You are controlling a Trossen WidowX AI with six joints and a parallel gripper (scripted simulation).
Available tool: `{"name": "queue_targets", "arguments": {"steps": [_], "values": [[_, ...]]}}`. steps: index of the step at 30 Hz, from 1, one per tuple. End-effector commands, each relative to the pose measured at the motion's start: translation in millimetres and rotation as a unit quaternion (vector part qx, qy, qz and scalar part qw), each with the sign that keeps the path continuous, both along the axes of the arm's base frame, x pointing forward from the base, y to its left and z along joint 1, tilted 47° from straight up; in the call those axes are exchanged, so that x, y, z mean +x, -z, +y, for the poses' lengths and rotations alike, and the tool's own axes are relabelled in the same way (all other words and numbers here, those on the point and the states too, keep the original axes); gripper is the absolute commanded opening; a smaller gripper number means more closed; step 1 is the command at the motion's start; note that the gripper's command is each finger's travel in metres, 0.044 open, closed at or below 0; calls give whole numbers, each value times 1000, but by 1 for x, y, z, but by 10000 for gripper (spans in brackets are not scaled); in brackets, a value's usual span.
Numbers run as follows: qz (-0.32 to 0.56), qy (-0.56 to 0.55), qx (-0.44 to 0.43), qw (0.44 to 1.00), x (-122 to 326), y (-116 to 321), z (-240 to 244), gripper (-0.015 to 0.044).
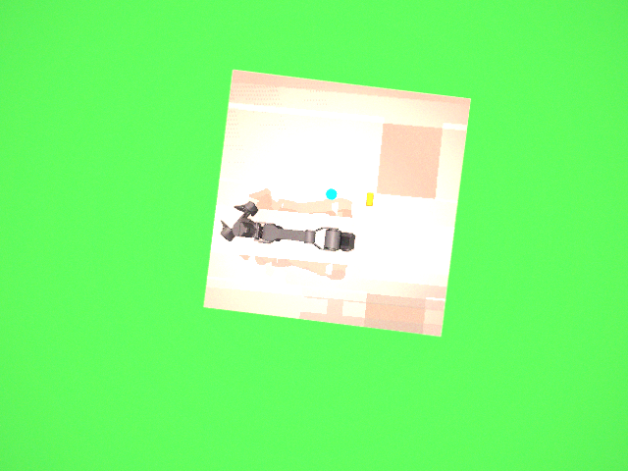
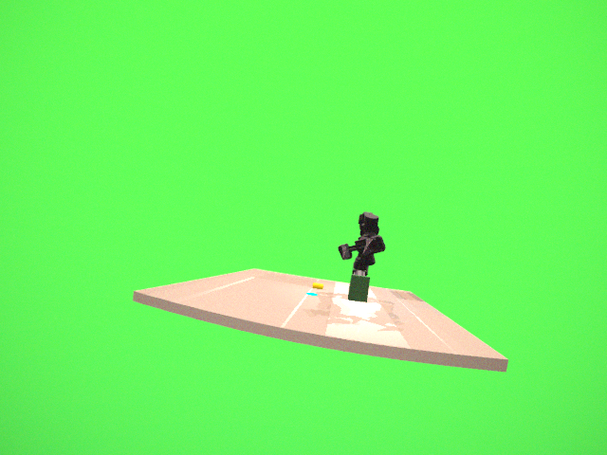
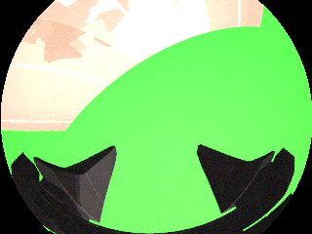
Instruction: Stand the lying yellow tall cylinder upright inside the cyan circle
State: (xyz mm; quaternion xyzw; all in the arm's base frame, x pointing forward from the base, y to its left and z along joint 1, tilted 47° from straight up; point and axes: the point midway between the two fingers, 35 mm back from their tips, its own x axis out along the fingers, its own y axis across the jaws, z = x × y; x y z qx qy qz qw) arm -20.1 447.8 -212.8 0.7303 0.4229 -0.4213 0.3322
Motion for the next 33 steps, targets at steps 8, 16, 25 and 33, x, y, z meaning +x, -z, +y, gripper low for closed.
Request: {"name": "queue_targets", "arguments": {"steps": [8,16,25,33], "values": [[18,208,29,978,73,-42,-4,309],[26,447,76,891,159,-94,-31,309],[16,673,141,726,242,-154,-89,309],[-11,821,204,533,297,-206,-159,309]]}}
